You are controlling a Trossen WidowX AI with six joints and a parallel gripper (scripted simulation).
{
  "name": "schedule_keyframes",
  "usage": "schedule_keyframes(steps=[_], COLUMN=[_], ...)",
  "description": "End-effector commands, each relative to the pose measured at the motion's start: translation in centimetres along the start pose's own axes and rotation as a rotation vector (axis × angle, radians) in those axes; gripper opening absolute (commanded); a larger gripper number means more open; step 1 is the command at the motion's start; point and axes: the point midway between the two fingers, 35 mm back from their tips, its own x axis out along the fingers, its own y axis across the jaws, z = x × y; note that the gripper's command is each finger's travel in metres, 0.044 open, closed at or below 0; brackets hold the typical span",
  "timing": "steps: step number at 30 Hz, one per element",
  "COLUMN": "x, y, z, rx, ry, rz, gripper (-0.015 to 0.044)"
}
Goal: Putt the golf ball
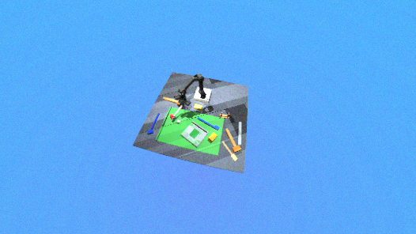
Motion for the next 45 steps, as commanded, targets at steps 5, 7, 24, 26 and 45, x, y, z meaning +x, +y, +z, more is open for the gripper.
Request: schedule_keyframes(steps=[5, 7, 24, 26, 45], x=[0.0, 0.0, -0.8, -1.7, -5.2], y=[0.1, 1.8, 12.6, 12.5, 12.5], z=[0.1, 0.4, 0.1, 0.2, 0.1], rx=[0.0, -0.001, -0.006, -0.006, -0.011], ry=[0.0, 0.0, -0.002, -0.002, 0.005], rz=[0.0, 0.002, 0.012, 0.012, 0.013], gripper=[0.0, 0.0, 0.0, 0.0, 0.0])
